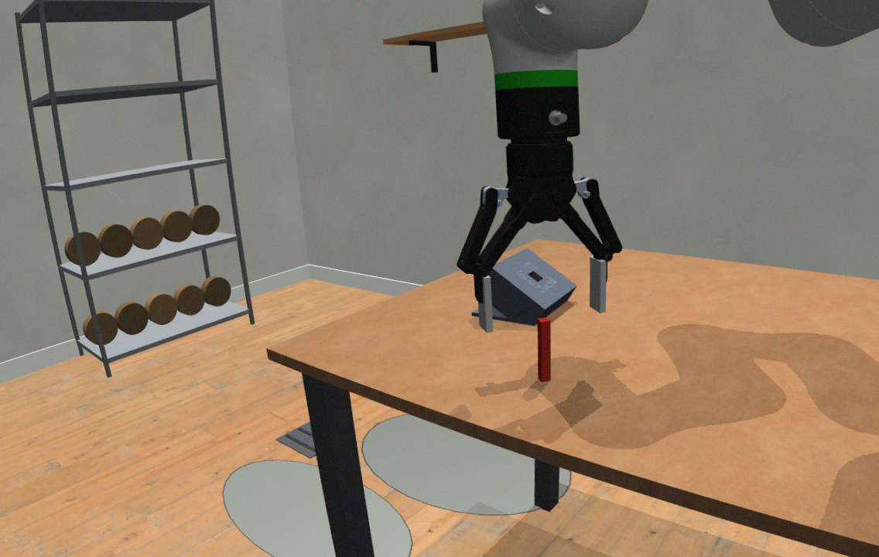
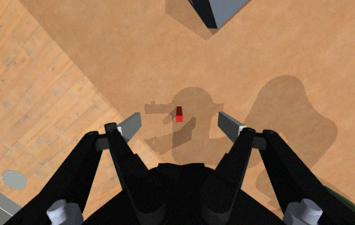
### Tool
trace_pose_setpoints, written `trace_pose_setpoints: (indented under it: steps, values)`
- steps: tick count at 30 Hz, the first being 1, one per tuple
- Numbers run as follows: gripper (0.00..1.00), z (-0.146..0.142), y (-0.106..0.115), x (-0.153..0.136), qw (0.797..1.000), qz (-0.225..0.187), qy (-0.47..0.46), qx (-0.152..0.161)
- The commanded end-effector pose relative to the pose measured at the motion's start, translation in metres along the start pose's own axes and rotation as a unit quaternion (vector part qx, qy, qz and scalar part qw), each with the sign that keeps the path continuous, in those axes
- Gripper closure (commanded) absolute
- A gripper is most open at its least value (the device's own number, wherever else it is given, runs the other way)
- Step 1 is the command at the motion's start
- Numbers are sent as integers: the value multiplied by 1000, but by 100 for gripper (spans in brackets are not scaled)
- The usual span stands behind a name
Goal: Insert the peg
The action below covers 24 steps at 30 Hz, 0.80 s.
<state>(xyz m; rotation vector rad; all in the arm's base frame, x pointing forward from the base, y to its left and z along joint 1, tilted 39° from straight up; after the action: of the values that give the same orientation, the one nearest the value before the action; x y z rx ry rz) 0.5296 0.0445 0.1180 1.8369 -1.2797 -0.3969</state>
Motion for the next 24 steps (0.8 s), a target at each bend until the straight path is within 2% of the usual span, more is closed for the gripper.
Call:
trace_pose_setpoints:
  steps: [1, 13, 24]
  values:
    - [0, 0, -5, 0, 1000, 0, 0, 0]
    - [0, 0, -17, 0, 1000, 0, 0, 0]
    - [20, 0, -16, 0, 1000, 0, 0, 0]
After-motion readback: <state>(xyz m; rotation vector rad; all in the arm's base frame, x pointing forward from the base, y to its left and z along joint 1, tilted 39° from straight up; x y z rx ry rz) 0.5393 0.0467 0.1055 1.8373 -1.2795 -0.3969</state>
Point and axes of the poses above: the point where the finger pads meet when closed, its own y axis back along the fingers, its own z axis across the jaws, x = y × z, the point moved 1 cm from there along y, back along the fingers, and after that the axes turned 13 degrees about -y, right-handed, at the moved point
